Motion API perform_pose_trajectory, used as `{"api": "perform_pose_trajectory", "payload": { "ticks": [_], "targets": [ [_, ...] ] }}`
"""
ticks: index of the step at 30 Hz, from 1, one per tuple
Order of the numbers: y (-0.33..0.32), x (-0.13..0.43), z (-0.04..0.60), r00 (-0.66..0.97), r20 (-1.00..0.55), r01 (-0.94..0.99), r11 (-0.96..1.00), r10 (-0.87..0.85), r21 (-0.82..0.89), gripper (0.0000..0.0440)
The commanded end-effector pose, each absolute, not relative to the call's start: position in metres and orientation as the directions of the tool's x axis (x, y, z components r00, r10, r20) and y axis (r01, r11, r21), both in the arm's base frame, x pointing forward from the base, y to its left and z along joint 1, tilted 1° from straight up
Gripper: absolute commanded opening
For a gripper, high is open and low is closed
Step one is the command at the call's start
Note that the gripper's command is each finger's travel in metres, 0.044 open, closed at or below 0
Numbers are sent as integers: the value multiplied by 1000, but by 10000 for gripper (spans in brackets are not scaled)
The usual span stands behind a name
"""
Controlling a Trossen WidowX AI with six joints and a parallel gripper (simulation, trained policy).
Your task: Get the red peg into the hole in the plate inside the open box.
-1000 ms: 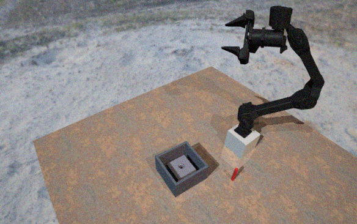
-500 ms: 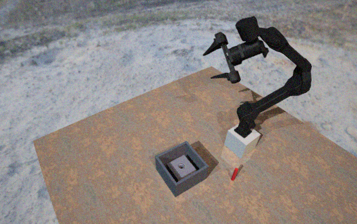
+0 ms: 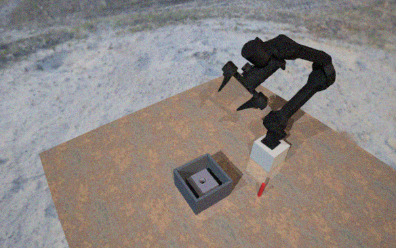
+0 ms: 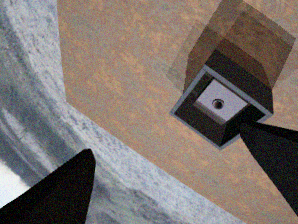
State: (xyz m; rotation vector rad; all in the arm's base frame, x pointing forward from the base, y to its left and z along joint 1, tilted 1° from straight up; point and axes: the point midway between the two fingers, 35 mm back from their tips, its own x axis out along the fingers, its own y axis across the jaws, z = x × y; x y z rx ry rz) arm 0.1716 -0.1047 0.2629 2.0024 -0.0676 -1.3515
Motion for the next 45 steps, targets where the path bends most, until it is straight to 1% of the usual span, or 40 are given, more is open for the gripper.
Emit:
{"api": "perform_pose_trajectory", "payload": {
  "ticks": [1, 13, 23, 29, 35, 45],
  "targets": [
    [-94, 180, 245, 411, -836, 449, -718, -363, 532, 440],
    [-46, 200, 198, 285, -929, 775, -514, -236, 368, 440],
    [-1, 203, 157, 149, -971, 944, -265, -187, 196, 440],
    [26, 198, 131, 63, -981, 992, -100, -184, 83, 440],
    [47, 193, 105, -4, -980, 999, 49, -198, -14, 440],
    [70, 192, 63, -52, -974, 973, 207, -220, -99, 440]
  ]
}}
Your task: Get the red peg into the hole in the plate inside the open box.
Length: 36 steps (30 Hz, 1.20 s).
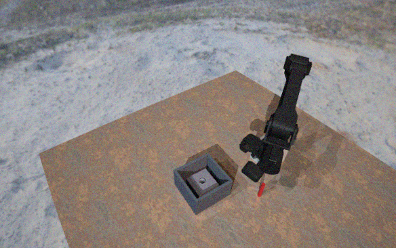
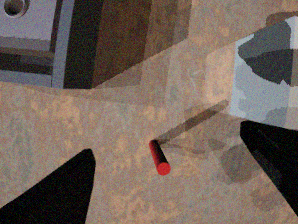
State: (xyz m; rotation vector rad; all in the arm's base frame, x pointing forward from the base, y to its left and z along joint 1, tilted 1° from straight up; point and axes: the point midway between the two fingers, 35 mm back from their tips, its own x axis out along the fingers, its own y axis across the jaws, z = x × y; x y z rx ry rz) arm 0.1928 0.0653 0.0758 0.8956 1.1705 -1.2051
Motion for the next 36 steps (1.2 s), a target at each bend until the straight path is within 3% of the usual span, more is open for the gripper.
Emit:
{"api": "perform_pose_trajectory", "payload": {
  "ticks": [1, 21, 26, 36],
  "targets": [
    [71, 192, 58, -53, -974, 971, 217, -221, -102, 440],
    [99, 197, -25, 31, -985, 930, 366, -169, -33, 428],
    [102, 191, -36, 17, -987, 921, 388, -161, -48, 337],
    [108, 189, -38, -43, -992, 897, 433, -120, -91, 81]
  ]
}}
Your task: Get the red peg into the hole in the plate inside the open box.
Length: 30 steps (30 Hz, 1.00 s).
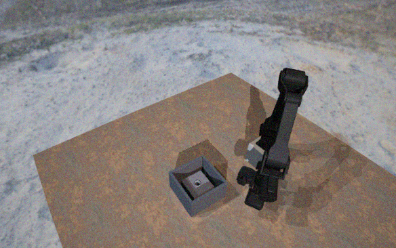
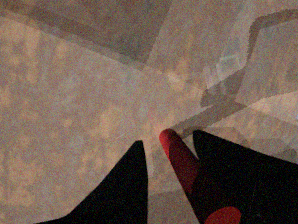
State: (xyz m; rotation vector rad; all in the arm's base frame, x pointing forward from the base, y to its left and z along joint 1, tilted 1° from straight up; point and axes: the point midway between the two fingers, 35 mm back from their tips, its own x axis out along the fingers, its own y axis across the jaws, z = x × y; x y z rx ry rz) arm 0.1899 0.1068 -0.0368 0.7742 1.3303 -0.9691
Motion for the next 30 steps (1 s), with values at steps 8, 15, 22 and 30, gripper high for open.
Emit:
{"api": "perform_pose_trajectory", "payload": {
  "ticks": [8, 15, 22, 30],
  "targets": [
    [103, 199, -30, -16, -991, 880, 469, -129, -75, 0],
    [96, 210, -13, 48, -985, 861, 507, -166, -43, 0],
    [87, 223, 6, 99, -975, 838, 545, -200, -26, 0],
    [76, 241, 31, 147, -961, 813, 582, -236, -18, 0]
  ]
}}
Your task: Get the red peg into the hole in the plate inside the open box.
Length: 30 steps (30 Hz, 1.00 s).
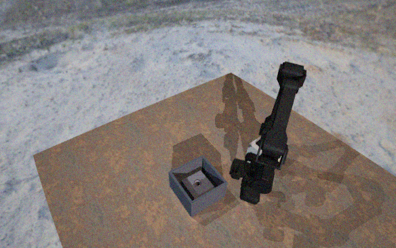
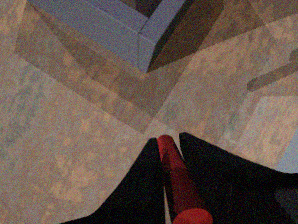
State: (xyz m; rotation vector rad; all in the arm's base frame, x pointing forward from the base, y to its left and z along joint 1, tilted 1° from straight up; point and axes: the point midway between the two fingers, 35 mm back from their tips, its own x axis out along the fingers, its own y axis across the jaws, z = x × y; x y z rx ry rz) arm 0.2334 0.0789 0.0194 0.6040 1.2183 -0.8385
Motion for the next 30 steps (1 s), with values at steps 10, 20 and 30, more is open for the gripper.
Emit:
{"api": "perform_pose_trajectory", "payload": {
  "ticks": [10, 20, 30],
  "targets": [
    [57, 269, 58, 186, -947, 803, 596, -263, -8, 0],
    [29, 296, 77, 190, -941, 813, 582, -279, -8, 0],
    [-9, 315, 79, 163, -950, 842, 540, -267, -7, 0]
  ]
}}
